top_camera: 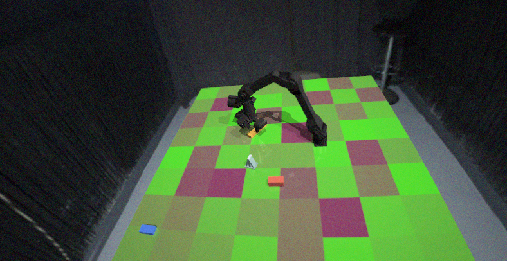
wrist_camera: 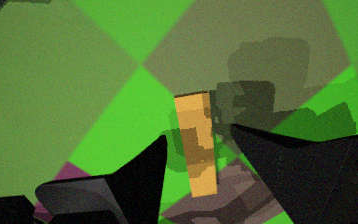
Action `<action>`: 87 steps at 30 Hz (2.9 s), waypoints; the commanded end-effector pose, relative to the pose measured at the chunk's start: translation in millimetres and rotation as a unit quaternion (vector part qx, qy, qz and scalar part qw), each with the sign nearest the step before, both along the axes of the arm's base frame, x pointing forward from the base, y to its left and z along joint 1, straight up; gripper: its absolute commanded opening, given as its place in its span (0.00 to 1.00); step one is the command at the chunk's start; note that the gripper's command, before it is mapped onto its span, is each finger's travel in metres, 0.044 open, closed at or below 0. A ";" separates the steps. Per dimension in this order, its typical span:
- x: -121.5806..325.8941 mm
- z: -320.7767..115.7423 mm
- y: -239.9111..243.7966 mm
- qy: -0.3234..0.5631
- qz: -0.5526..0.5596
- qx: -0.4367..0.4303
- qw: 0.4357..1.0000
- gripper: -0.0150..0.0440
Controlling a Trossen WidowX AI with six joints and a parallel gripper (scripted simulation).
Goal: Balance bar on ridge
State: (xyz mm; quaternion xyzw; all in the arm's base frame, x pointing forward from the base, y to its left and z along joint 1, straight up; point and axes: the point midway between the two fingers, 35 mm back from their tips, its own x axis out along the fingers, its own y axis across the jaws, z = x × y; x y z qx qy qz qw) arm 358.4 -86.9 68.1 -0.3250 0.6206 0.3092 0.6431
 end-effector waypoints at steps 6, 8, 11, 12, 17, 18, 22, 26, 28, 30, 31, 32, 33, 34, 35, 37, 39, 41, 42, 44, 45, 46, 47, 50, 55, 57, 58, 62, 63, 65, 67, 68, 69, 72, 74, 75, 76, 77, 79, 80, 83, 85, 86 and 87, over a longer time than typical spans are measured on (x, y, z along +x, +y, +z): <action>-0.6 -15.5 -0.5 0.002 0.002 -0.001 1.000 0.79; -0.6 -16.6 -0.5 0.002 0.002 -0.001 1.000 0.79; -0.6 -16.6 -0.5 0.002 0.002 -0.001 1.000 0.79; -0.6 -16.6 -0.5 0.002 0.002 -0.001 1.000 0.79; -0.6 -16.6 -0.5 0.002 0.002 -0.001 1.000 0.79; -0.6 -16.6 -0.5 0.002 0.002 -0.001 1.000 0.79; -0.7 -16.2 0.2 0.003 0.000 0.001 1.000 0.65; -0.7 -16.2 0.2 0.003 0.000 0.001 1.000 0.51; -0.7 -16.2 0.2 0.003 0.000 0.001 1.000 0.49; -0.7 -16.2 0.2 0.003 0.000 0.001 1.000 0.46; -0.7 -16.2 0.2 0.003 0.000 0.001 1.000 0.45; -0.7 -16.2 0.2 0.003 0.000 0.001 1.000 0.44; -0.7 -16.2 0.2 0.003 0.000 0.001 1.000 0.43; -0.7 -15.8 0.2 0.003 0.000 0.001 1.000 0.39; -0.4 -14.5 0.1 0.002 0.000 0.001 1.000 0.34; 0.3 -9.9 -0.1 0.002 0.000 0.001 1.000 0.25; 1.0 -4.9 -0.3 0.002 0.000 0.000 1.000 0.25; 1.6 0.2 -0.5 0.002 0.000 0.000 1.000 0.25; 1.8 2.8 -0.6 0.002 0.000 0.000 1.000 0.25; 2.3 7.9 -0.7 0.002 0.000 0.000 1.000 0.25; 2.5 10.4 -0.8 0.002 0.000 0.000 1.000 0.25; 2.7 13.0 -0.8 0.002 0.001 0.000 1.000 0.25; 2.8 15.6 -0.9 0.002 0.001 0.000 1.000 0.25; 3.1 23.3 -1.0 0.002 0.001 0.000 1.000 0.25; 3.1 36.2 -1.1 0.002 0.001 0.000 1.000 0.25; 3.0 41.4 -1.1 0.002 0.001 0.000 1.000 0.25; 2.8 44.0 -1.1 0.002 0.001 -0.001 1.000 0.25; 2.1 54.4 -1.0 0.002 0.001 -0.001 1.000 0.25; 1.9 57.0 -0.9 0.002 0.001 -0.001 1.000 0.25; 1.4 62.2 -0.8 0.002 0.001 -0.001 1.000 0.25; 0.7 67.4 -0.7 0.002 0.001 -0.001 1.000 0.25; 0.4 70.0 -0.6 0.002 0.001 -0.001 1.000 0.25; 0.0 72.5 -0.5 0.002 0.001 -0.001 1.000 0.25; -1.3 80.3 -0.3 0.002 0.002 -0.001 1.000 0.25; -2.2 85.5 -0.1 0.002 0.002 -0.001 1.000 0.25; -2.8 88.0 0.0 0.002 0.002 -0.001 1.000 0.25; -3.3 90.6 0.2 0.002 0.002 -0.001 1.000 0.25; -3.8 92.7 0.3 0.002 0.002 -0.001 1.000 0.25; -3.8 94.0 0.9 0.002 0.000 -0.001 1.000 0.25; -3.2 94.0 2.6 0.002 -0.004 -0.001 1.000 0.25; 0.4 94.3 12.5 0.002 -0.030 0.000 1.000 0.25; 2.7 94.4 19.5 0.002 -0.049 0.001 0.999 0.25; 3.9 94.5 23.0 0.002 -0.058 0.002 0.998 0.25; 5.0 94.6 26.6 0.001 -0.067 0.002 0.998 0.25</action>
